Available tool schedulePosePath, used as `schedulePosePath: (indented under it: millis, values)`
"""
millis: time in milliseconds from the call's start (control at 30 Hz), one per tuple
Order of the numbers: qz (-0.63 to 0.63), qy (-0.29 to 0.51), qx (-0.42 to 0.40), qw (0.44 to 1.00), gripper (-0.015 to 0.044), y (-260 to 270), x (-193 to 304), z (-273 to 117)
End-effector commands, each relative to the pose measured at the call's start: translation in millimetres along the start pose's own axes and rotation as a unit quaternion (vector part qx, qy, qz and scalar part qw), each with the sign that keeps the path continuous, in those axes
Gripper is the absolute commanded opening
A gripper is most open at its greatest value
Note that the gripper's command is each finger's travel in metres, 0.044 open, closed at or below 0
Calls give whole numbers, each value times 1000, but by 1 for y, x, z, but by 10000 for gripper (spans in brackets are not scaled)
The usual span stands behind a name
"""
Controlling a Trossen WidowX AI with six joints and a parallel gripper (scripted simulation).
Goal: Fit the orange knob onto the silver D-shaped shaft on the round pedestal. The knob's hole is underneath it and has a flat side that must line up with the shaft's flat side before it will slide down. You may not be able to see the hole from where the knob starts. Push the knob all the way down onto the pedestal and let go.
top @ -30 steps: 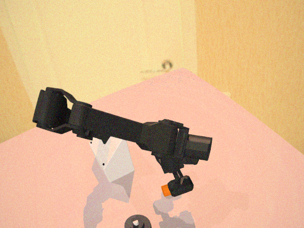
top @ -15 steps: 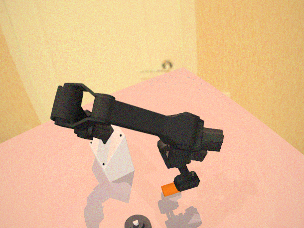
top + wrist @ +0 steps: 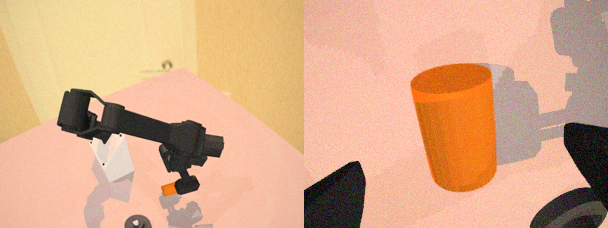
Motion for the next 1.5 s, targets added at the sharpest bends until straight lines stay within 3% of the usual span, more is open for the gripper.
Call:
schedulePosePath:
  millis: [0, 833, 1100, 1467]
  values:
    - [-2, 2, 1, 1000, 440, 0, -1, 7]
    - [-2, 3, 1, 1000, 440, -1, -7, 45]
    - [-2, 3, 1, 1000, 240, -1, -7, 45]
    - [-2, 3, 1, 1000, 227, -1, -7, 45]
Point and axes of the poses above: the point midway between the two fingers, 35 mm back from their tips, its own z axis out along the fingers, its own y axis across the jaws, x = y × z, the point moved 9 cm from there along -z, back along the fingers, and after that the axes turned 6 degrees about -z, right-handed, at the moved point
